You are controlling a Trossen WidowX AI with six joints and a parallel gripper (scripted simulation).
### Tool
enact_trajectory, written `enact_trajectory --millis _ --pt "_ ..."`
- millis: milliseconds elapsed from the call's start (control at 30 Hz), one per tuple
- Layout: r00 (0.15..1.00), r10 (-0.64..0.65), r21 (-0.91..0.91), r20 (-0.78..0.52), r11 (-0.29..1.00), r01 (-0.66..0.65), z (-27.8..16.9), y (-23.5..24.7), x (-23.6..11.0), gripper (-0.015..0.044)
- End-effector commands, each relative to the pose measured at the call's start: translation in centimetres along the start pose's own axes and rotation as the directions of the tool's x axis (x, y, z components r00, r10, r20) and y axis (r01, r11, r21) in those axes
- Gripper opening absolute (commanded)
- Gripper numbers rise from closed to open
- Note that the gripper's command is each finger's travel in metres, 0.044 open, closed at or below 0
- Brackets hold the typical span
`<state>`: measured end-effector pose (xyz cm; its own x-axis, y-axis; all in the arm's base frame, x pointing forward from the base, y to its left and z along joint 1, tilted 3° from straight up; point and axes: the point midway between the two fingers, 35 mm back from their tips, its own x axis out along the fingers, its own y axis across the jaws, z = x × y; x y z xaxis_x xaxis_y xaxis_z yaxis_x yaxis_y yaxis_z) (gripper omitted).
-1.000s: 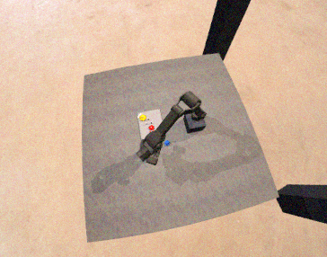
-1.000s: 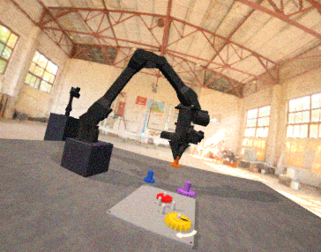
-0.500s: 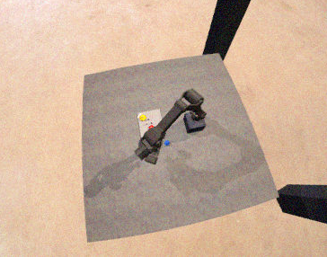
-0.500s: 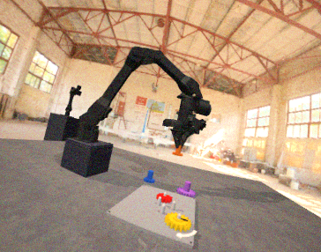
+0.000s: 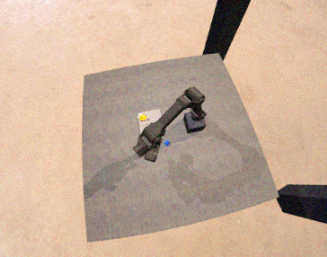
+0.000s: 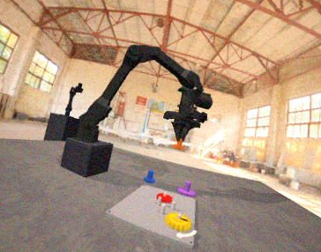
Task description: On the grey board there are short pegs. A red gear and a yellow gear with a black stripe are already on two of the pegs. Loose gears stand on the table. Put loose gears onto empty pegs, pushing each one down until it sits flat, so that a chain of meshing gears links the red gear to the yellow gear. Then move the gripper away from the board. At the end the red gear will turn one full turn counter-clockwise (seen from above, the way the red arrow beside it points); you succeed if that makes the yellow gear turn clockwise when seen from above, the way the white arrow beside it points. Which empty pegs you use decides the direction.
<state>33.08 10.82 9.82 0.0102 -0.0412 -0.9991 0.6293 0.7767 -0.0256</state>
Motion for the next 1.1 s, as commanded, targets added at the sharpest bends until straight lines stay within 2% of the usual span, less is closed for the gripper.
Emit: enact_trajectory --millis 0,1067 --pt "1.0 -0.003 0.002 0.003 1.0 0.003 0.8 -0.7 0.3 0.0" --pt "1.0 -0.006 0.001 0.007 1.0 0.005 6.4 -6.6 3.4 0.0"
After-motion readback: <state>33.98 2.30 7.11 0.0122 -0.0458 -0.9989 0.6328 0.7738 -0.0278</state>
